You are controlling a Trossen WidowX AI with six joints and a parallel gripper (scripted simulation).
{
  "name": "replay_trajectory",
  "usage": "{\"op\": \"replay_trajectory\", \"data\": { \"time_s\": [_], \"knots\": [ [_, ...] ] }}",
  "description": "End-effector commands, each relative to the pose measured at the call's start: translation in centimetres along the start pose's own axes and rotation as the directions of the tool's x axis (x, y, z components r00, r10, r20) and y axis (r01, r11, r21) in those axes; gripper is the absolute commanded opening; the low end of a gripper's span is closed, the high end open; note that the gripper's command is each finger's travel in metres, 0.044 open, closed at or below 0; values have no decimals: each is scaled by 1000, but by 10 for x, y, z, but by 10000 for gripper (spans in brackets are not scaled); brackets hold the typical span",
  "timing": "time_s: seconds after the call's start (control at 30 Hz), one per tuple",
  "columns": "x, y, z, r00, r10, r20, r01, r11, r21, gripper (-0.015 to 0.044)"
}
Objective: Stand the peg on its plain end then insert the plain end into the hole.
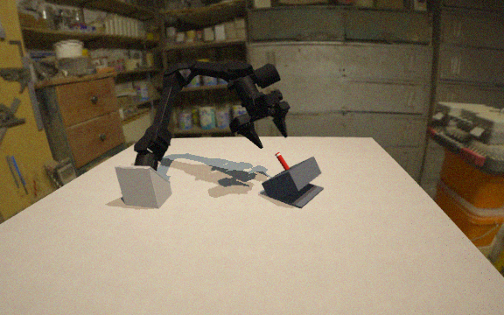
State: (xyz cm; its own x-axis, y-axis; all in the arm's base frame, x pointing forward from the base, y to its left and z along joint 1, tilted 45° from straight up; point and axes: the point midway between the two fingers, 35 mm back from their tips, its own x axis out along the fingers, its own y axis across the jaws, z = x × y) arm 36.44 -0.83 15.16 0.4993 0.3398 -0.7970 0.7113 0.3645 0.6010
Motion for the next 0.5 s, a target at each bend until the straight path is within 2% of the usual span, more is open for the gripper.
{"op": "replay_trajectory", "data": {
  "time_s": [0.0,0.47],
  "knots": [
    [-10,2,0,1000,5,0,-5,1000,-8,440],
    [-33,-2,1,1000,3,-1,-3,1000,-5,440]
  ]
}}
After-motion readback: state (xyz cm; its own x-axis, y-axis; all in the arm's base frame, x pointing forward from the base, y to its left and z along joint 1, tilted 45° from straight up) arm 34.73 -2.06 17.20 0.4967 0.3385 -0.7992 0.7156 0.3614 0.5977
